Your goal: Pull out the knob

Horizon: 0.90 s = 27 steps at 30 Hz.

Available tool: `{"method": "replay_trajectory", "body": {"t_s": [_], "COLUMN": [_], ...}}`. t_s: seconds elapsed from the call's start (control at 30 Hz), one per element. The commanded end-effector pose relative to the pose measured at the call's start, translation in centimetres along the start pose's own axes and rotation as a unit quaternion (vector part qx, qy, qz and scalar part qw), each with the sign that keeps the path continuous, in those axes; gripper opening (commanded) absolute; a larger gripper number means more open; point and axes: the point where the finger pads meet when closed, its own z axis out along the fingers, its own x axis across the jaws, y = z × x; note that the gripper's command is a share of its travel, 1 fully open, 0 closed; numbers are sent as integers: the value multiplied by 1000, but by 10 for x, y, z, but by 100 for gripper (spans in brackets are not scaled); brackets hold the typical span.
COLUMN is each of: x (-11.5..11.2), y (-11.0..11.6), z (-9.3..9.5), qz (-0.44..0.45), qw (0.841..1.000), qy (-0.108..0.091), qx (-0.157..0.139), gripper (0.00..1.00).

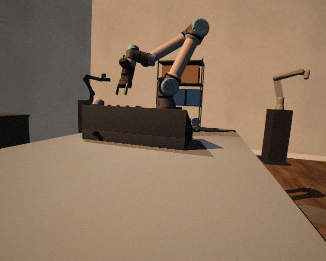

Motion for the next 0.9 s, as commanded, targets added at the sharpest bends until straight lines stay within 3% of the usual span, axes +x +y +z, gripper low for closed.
{"method": "replay_trajectory", "body": {"t_s": [0.0, 0.4, 0.87], "x": [0, 0, 0], "y": [0, 0, 0], "z": [0, 6, 28], "qz": [0, 0, 0], "qw": [1000, 1000, 1000], "qy": [0, 0, 0], "qx": [0, 0, 0], "gripper": [100, 100, 100]}}
